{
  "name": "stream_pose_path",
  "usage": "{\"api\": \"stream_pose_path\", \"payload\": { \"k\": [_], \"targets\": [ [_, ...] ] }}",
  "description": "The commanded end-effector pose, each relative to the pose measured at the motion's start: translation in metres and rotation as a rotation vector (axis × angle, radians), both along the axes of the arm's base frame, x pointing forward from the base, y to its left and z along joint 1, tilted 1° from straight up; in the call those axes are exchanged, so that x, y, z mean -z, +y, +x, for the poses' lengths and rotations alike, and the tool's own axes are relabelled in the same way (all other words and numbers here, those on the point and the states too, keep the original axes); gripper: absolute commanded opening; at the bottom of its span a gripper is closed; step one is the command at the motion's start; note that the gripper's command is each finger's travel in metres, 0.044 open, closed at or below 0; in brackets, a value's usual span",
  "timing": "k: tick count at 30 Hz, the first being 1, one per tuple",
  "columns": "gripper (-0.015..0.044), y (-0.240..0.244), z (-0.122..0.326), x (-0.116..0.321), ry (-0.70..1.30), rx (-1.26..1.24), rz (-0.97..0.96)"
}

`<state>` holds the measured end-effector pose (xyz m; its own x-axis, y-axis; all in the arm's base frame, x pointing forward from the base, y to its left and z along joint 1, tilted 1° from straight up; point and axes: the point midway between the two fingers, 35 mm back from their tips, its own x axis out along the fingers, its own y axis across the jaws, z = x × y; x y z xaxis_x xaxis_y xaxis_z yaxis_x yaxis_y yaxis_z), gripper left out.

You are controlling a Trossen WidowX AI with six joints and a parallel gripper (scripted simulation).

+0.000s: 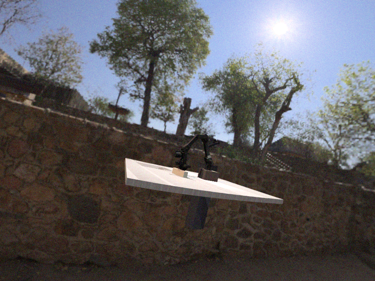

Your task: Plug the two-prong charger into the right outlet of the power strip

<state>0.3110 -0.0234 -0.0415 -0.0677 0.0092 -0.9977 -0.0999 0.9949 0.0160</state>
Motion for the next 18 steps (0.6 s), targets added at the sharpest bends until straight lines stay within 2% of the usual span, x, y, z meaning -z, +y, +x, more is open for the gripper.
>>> {"api": "stream_pose_path", "payload": {
  "k": [1,18],
  "targets": [
    [0.0000,0.0013,0.0148,-0.0015,-0.041,0.001,0.003],
    [0.0000,0.0016,0.0178,-0.0026,-0.041,0.001,0.003]
  ]
}}
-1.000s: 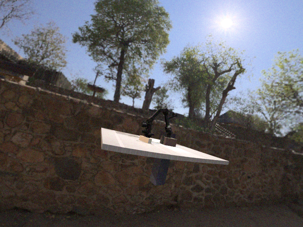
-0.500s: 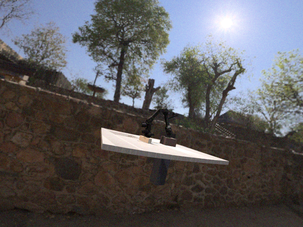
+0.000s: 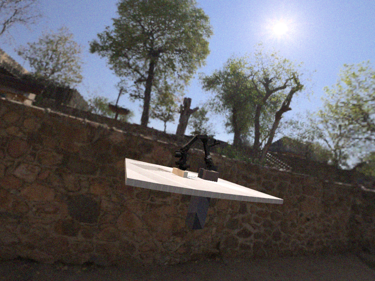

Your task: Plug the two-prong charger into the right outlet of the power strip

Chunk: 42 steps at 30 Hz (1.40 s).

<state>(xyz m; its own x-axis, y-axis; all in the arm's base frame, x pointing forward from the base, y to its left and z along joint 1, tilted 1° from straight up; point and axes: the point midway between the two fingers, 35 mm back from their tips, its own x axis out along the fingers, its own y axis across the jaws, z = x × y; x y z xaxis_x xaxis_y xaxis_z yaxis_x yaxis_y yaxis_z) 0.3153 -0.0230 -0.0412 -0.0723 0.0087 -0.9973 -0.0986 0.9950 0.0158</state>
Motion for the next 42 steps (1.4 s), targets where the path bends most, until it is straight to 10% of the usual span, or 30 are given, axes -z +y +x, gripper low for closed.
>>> {"api": "stream_pose_path", "payload": {
  "k": [1,13,30,42],
  "targets": [
    [0.0000,0.001,0.013,-0.002,-0.046,0.000,0.004],
    [0.0000,0.000,0.000,0.000,0.000,0.000,0.000],
    [0.0440,0.000,0.000,0.000,0.000,0.000,0.000],
    [0.0440,0.000,-0.003,0.000,-0.009,0.000,0.001]
  ]
}}
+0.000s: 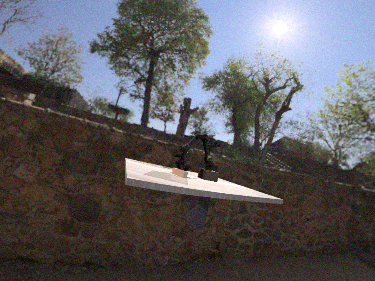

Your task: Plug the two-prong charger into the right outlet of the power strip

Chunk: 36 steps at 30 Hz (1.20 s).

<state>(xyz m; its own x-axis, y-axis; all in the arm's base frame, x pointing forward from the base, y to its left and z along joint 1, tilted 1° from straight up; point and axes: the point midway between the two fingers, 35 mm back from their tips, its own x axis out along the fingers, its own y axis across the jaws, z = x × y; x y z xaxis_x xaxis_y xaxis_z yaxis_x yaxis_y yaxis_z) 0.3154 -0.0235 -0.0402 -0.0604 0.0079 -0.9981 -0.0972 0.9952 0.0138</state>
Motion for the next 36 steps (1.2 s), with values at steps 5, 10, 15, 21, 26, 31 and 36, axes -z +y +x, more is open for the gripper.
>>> {"api": "stream_pose_path", "payload": {
  "k": [5,10,15,21,26,31,36],
  "targets": [
    [0.0440,0.0001,-0.0039,0.0012,-0.002,-0.001,0.002],
    [0.0440,0.0000,-0.0050,0.0013,-0.006,-0.001,0.002],
    [0.0440,-0.0001,-0.0062,0.0014,-0.010,-0.001,0.003],
    [0.0440,-0.0003,-0.0077,0.0015,-0.015,-0.001,0.003],
    [0.0440,-0.0004,-0.0089,0.0016,-0.019,-0.001,0.003],
    [0.0440,-0.0005,-0.0101,0.0016,-0.023,-0.001,0.004],
    [0.0440,-0.0006,-0.0113,0.0017,-0.028,-0.001,0.004]
  ]
}}
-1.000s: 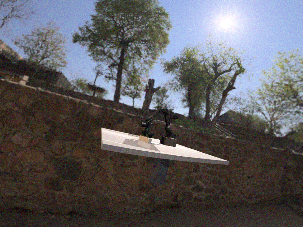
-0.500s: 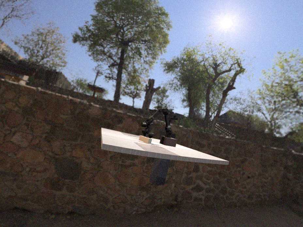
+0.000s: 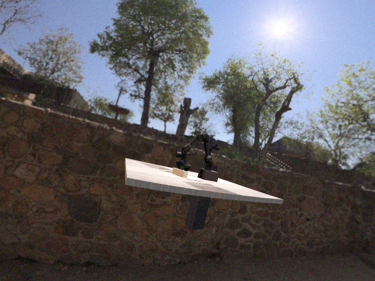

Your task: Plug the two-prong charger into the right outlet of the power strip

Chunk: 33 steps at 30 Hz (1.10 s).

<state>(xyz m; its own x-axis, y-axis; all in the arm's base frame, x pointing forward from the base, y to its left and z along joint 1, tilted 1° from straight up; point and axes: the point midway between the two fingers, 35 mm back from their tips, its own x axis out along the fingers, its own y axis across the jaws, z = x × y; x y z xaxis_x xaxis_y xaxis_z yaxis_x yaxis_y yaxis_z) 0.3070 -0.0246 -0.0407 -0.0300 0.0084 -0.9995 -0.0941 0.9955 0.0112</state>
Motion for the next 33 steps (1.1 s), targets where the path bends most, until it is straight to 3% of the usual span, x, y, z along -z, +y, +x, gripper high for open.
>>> {"api": "stream_pose_path", "payload": {
  "k": [1,33],
  "targets": [
    [0.0440,0.001,-0.003,0.001,0.002,-0.005,0.004],
    [0.0440,-0.003,-0.028,0.002,0.001,-0.005,0.004]
  ]
}}
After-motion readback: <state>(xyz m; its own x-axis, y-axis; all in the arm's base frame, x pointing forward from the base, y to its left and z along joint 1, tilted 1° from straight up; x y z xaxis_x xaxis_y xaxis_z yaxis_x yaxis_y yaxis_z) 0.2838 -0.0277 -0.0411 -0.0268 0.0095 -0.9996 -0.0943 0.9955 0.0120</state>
